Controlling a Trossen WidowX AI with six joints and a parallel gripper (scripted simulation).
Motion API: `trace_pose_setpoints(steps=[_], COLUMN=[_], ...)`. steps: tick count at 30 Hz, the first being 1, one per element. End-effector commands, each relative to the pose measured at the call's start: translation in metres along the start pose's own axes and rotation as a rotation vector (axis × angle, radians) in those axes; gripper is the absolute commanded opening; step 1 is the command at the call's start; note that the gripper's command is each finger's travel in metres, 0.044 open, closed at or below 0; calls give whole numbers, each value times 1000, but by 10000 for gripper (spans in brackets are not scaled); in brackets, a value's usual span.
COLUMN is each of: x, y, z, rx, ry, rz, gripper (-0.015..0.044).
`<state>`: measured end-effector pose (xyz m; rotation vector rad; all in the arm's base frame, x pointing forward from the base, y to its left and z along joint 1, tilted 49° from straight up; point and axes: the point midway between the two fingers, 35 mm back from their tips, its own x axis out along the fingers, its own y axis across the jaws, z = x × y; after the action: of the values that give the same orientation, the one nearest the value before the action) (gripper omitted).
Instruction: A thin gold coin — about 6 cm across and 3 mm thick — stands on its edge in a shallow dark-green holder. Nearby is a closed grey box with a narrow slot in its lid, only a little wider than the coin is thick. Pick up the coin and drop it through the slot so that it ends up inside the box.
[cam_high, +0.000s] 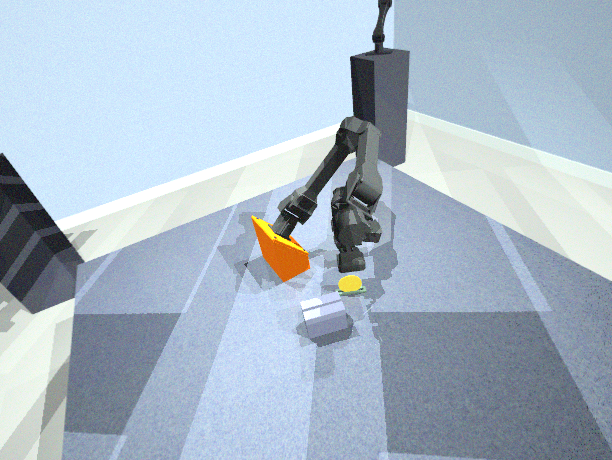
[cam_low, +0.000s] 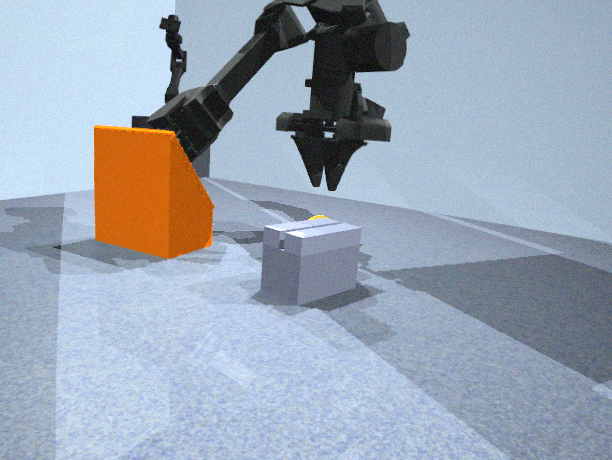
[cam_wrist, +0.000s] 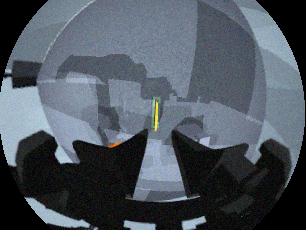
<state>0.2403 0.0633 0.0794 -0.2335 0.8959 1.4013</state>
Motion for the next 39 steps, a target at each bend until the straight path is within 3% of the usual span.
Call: trace_pose_setpoints(steps=[1, 39], x=[8, 71], y=[2, 2], z=[0, 0], rx=[5, 5], ry=[-5, -3], rz=[1, -2], gripper=[161, 161])
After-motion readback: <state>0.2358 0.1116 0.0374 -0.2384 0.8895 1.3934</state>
